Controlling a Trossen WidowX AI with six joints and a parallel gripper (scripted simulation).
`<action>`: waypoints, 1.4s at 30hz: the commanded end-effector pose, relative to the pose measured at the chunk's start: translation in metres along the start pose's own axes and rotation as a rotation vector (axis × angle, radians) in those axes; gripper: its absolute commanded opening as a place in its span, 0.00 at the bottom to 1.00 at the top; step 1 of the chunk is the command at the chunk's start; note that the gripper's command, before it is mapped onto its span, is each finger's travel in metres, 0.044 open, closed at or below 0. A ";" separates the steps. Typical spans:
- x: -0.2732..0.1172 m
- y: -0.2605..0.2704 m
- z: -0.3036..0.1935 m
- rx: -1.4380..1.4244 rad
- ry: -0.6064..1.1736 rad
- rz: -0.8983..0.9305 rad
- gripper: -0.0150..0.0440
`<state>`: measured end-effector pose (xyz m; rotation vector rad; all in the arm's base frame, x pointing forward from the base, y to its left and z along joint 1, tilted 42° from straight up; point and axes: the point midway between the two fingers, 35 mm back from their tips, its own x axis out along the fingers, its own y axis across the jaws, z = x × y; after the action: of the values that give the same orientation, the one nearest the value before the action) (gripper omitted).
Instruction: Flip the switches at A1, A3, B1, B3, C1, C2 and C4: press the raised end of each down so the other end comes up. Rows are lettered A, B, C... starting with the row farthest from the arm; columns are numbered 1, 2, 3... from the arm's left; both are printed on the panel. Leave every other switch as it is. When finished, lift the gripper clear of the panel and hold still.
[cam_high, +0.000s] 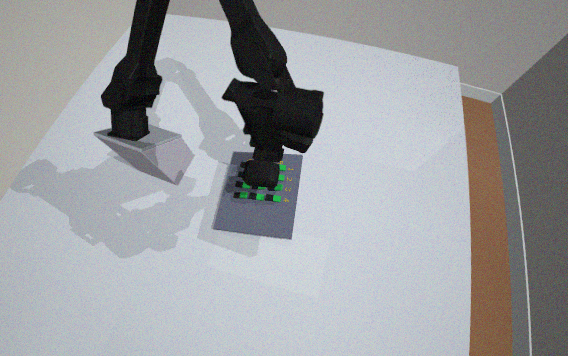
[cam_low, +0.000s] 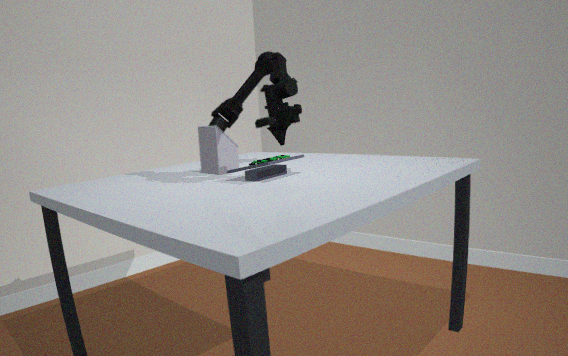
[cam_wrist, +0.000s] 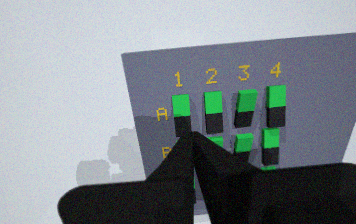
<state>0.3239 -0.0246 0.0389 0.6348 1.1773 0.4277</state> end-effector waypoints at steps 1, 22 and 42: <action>-0.027 0.002 0.005 -0.016 -0.032 0.000 0.25; 0.008 -0.050 0.007 -0.017 -0.007 -0.001 0.25; 0.032 -0.050 0.008 -0.017 -0.008 0.000 0.25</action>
<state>0.3433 -0.0463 -0.0104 0.6167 1.1542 0.4395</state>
